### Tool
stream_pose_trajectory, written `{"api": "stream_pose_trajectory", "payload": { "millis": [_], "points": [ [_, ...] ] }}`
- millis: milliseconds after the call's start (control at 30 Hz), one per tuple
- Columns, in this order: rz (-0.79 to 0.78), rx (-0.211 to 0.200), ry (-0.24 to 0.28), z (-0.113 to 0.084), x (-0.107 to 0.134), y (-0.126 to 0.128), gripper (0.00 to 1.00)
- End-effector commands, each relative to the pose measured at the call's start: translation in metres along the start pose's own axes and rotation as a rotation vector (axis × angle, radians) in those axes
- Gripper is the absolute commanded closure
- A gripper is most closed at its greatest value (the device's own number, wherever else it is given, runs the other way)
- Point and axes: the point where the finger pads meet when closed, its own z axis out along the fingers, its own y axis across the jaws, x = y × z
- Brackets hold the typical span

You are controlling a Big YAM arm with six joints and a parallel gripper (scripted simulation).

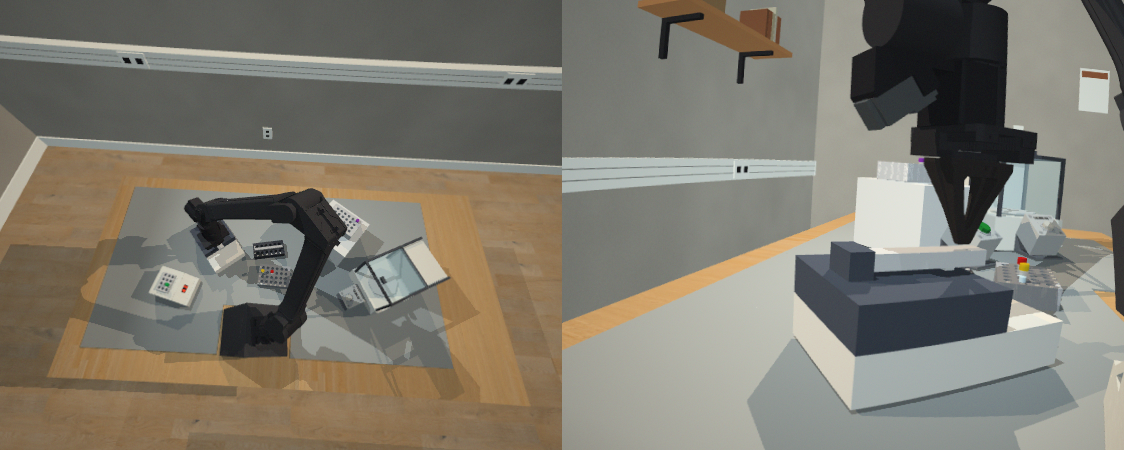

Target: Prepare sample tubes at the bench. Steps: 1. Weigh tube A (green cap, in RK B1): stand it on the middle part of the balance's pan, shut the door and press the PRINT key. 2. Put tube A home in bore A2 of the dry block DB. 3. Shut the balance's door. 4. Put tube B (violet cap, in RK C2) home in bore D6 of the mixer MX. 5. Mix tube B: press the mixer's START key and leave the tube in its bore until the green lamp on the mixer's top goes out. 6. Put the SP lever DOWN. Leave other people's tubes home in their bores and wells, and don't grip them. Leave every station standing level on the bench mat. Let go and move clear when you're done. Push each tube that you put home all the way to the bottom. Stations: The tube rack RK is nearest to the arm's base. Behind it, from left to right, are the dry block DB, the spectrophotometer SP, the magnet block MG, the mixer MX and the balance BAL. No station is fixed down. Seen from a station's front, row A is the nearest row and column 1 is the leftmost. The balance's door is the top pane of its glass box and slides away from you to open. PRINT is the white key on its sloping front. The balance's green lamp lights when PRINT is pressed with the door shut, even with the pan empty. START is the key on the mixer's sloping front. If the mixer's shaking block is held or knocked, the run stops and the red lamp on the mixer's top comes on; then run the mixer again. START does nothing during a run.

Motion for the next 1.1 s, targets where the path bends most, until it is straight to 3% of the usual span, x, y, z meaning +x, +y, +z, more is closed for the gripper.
{"api": "stream_pose_trajectory", "payload": {
  "millis": [0, 233, 1067],
  "points": [
    [0.015, -0.003, -0.032, -0.004, -0.011, -0.004, 1.0],
    [0.005, -0.002, 0.001, 0.01, -0.001, -0.002, 1.0],
    [0.006, -0.003, 0.002, 0.015, 0.0, -0.002, 1.0]
  ]
}}
